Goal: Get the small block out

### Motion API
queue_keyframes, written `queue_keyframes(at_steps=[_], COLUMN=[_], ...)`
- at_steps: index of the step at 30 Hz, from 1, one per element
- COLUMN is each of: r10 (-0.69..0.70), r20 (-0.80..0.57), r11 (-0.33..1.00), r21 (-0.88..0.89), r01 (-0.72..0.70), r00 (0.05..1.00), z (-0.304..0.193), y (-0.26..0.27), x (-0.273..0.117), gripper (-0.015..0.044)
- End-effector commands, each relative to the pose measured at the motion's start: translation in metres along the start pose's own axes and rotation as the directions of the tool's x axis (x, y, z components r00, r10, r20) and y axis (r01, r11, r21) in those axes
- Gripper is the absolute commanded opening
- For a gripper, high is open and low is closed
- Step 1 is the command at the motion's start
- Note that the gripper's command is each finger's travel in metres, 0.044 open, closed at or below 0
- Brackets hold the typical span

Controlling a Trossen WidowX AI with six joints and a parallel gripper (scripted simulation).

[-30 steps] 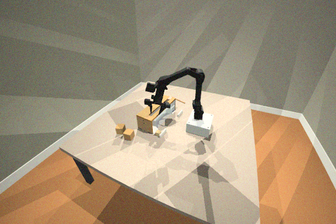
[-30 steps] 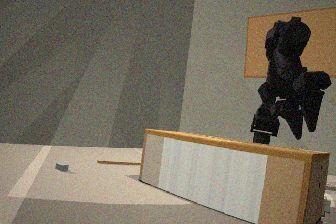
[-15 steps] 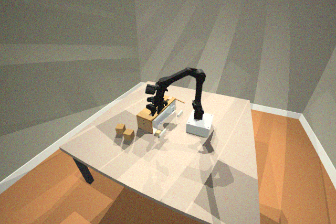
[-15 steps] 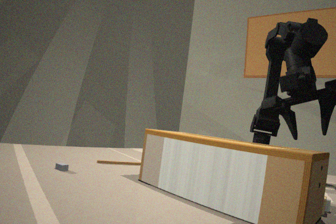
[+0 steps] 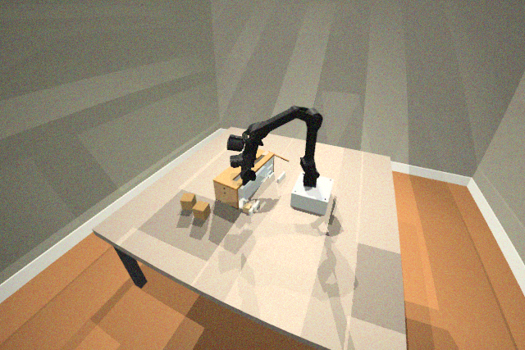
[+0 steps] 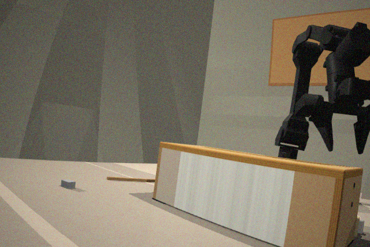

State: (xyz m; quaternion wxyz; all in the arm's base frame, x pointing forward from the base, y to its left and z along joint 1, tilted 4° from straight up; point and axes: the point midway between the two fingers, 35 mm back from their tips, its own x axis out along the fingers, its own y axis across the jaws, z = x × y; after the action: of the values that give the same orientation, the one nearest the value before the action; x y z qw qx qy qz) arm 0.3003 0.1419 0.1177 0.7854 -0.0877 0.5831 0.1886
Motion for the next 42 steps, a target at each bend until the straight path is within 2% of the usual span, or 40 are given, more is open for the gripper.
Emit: queue_keyframes(at_steps=[1,8,15,22,29,32,42], r10=[-0.123,-0.163,-0.200,-0.230,-0.258,-0.262,-0.262], r20=[0.019,0.031,0.047,0.062,0.079,0.083,0.083], r11=[0.575,0.246,-0.111,-0.443,-0.715,-0.774,-0.774], r21=[-0.813,-0.967,-0.994,-0.895,-0.686,-0.613,-0.613], r01=[0.087,0.071,0.025,-0.048,-0.135,-0.158,-0.158], r00=[0.992,0.986,0.979,0.971,0.963,0.961,0.961], z=[-0.002,-0.003,-0.003,-0.003,-0.004,-0.004,-0.004], y=[0.013,0.019,0.025,0.030,0.035,0.035,0.035], x=[-0.001,-0.002,-0.003,-0.005,-0.007,-0.007,-0.007], gripper=[0.0285,0.0285,0.0285,0.0285,0.0285,0.0285,0.0285])
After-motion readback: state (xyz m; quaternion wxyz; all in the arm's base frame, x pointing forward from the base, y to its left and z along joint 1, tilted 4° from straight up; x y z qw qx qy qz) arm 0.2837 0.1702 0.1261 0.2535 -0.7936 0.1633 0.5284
